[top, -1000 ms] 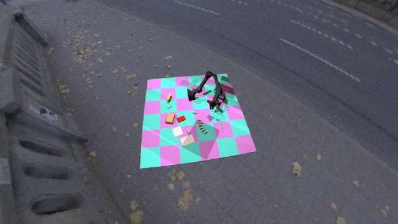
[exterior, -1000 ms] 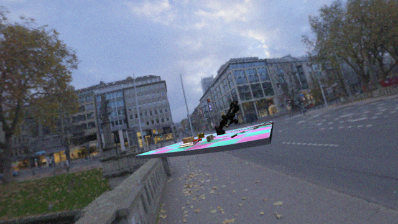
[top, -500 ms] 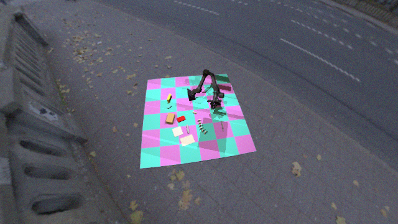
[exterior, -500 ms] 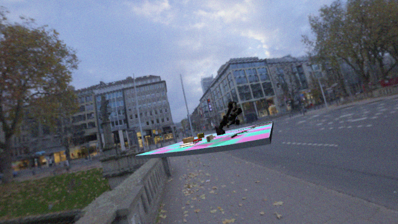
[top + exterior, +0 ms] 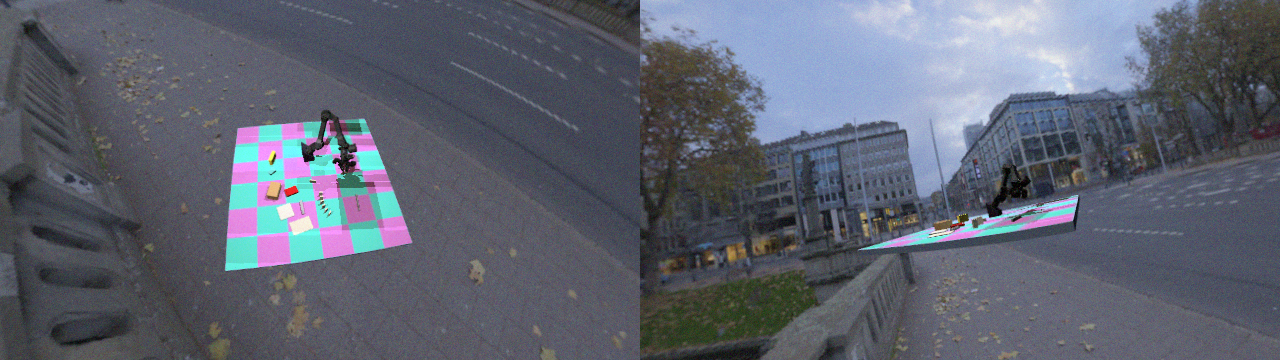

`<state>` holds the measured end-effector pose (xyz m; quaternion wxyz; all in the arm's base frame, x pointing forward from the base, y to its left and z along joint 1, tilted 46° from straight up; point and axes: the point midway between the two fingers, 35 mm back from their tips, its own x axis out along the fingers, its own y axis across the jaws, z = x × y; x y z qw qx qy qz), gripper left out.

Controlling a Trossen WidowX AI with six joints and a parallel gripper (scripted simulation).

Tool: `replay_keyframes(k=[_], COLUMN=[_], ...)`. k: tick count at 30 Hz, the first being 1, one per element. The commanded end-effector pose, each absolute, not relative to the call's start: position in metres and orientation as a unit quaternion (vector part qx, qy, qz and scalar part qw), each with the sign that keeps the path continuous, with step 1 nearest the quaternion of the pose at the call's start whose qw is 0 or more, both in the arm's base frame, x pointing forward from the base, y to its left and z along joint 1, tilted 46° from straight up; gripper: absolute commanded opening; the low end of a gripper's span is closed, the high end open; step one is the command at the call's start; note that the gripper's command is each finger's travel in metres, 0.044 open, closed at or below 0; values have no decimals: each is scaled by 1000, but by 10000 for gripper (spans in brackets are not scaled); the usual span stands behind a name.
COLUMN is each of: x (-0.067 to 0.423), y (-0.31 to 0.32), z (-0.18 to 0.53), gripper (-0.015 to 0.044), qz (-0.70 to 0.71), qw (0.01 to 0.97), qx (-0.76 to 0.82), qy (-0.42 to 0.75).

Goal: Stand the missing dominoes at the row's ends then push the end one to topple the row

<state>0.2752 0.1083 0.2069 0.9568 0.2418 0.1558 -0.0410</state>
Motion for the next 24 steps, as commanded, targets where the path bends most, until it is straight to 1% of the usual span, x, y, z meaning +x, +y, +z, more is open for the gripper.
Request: replay_keyframes(k=[1, 11, 24], x=[266, 243, 243], y=[105, 96, 95], z=[211, 217, 217], gripper=[107, 107, 107], qz=[-50, -62, -63], qw=[950, 918, 917], qx=[288, 392, 394], qy=[109, 21, 19])
